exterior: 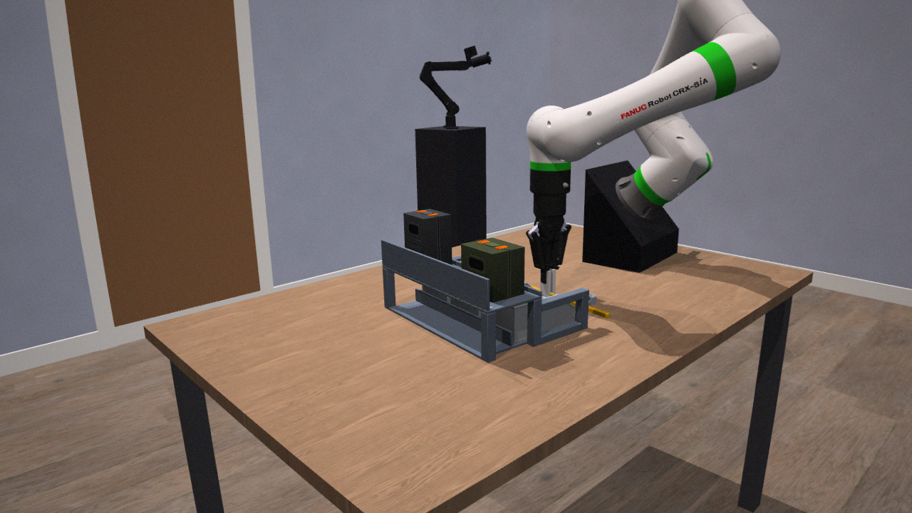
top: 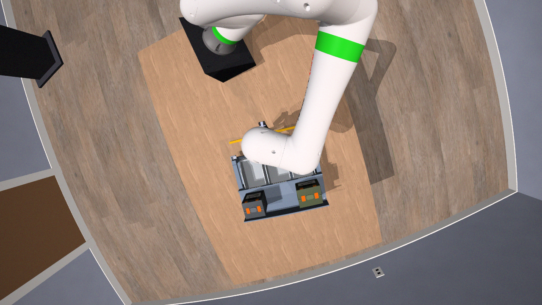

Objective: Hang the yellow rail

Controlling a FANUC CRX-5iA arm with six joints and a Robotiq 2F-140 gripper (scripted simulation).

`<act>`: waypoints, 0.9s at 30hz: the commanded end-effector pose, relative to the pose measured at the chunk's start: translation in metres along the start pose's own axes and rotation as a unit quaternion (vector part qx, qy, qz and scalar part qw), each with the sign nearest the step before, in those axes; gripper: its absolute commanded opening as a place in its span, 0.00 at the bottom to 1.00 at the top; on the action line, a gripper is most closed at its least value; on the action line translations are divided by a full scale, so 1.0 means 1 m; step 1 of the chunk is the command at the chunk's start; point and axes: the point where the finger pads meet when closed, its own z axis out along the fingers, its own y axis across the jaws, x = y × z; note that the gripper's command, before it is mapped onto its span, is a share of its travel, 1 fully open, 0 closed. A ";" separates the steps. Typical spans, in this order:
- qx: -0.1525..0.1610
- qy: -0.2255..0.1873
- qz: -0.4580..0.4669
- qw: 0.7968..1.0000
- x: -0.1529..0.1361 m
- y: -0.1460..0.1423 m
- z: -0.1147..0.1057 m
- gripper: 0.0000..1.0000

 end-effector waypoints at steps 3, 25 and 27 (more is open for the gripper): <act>0.000 0.000 0.000 1.000 0.000 0.000 0.000 0.00; 0.000 0.000 0.005 1.000 0.008 0.027 -0.070 0.00; 0.000 0.000 0.005 1.000 0.008 0.027 -0.070 0.00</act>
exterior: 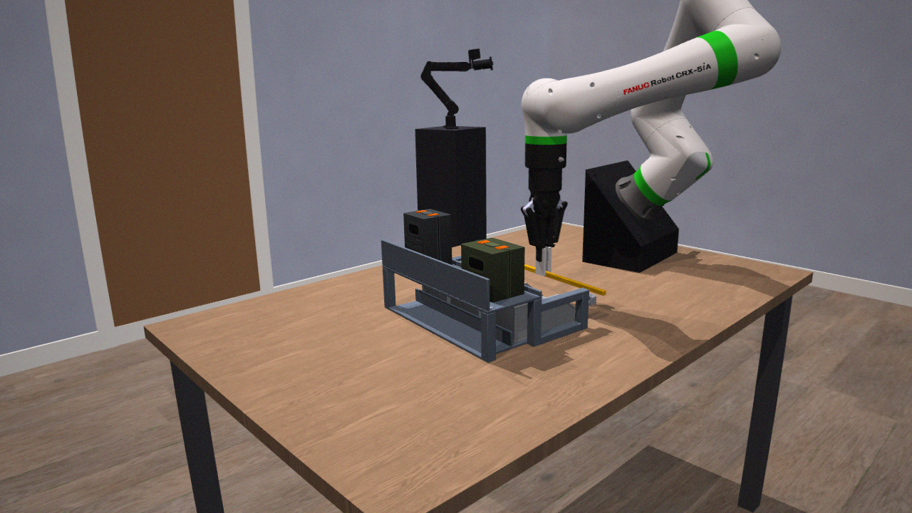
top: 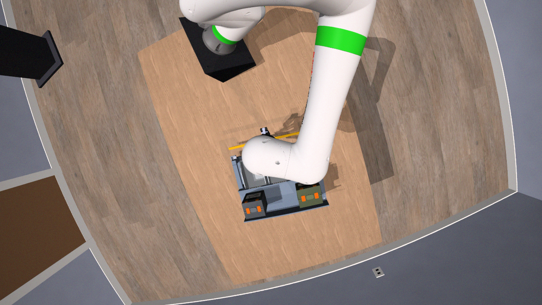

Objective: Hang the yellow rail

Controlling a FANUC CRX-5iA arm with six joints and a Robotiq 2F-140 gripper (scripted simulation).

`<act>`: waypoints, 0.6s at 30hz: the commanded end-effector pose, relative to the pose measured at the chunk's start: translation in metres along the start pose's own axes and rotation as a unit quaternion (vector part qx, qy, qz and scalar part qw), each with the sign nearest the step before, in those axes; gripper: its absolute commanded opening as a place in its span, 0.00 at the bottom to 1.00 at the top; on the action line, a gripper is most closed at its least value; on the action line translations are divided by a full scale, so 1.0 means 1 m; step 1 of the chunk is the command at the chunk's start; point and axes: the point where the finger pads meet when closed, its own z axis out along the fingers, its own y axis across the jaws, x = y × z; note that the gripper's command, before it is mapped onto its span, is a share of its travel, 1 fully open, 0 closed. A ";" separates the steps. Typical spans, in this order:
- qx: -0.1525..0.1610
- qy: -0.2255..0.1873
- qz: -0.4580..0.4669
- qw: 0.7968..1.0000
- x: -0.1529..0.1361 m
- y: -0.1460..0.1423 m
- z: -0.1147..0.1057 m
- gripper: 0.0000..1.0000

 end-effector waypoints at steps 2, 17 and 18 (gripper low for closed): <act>0.001 0.001 0.000 1.000 0.001 0.004 -0.010 0.00; 0.001 0.001 0.000 1.000 0.005 0.016 -0.042 0.00; 0.001 0.001 0.000 1.000 0.005 0.016 -0.042 0.00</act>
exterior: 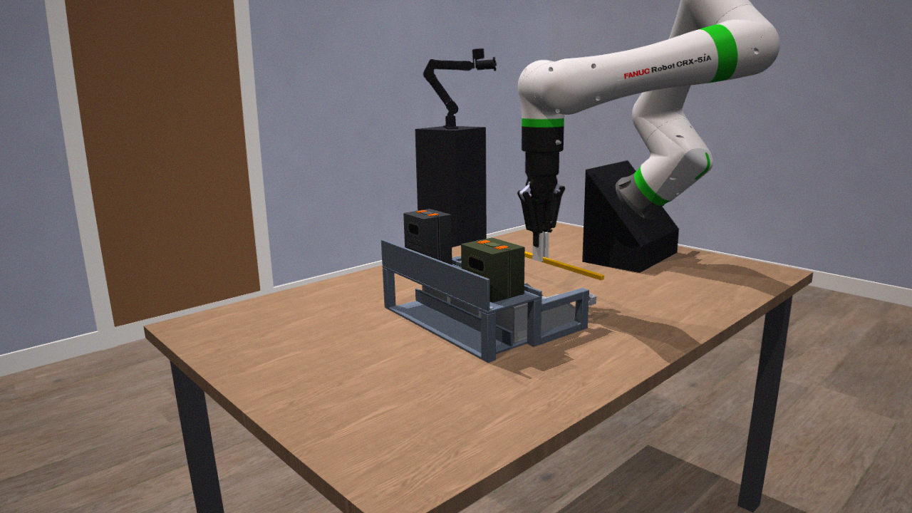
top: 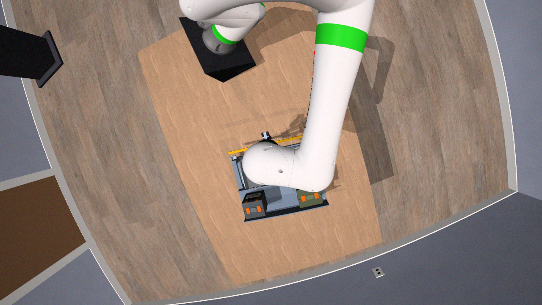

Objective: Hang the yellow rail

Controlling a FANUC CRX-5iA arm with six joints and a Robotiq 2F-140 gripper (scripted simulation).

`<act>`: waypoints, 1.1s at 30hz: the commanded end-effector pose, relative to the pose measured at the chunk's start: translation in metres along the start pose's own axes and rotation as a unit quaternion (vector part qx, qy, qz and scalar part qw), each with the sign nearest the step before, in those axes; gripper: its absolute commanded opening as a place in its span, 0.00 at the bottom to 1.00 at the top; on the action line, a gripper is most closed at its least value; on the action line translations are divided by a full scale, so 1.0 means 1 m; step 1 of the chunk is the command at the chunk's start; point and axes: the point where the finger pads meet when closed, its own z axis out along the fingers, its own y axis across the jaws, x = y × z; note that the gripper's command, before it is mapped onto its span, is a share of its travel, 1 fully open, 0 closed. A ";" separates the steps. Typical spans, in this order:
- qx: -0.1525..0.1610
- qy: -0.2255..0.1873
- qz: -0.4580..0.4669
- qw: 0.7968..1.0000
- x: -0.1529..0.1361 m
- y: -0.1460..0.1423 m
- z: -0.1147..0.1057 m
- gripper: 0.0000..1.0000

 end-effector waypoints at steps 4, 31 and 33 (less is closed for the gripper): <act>0.000 0.000 0.000 1.000 0.000 0.002 -0.004 0.00; 0.000 0.000 0.000 1.000 -0.001 -0.004 0.010 0.00; 0.000 0.000 0.000 1.000 -0.001 -0.004 0.010 0.00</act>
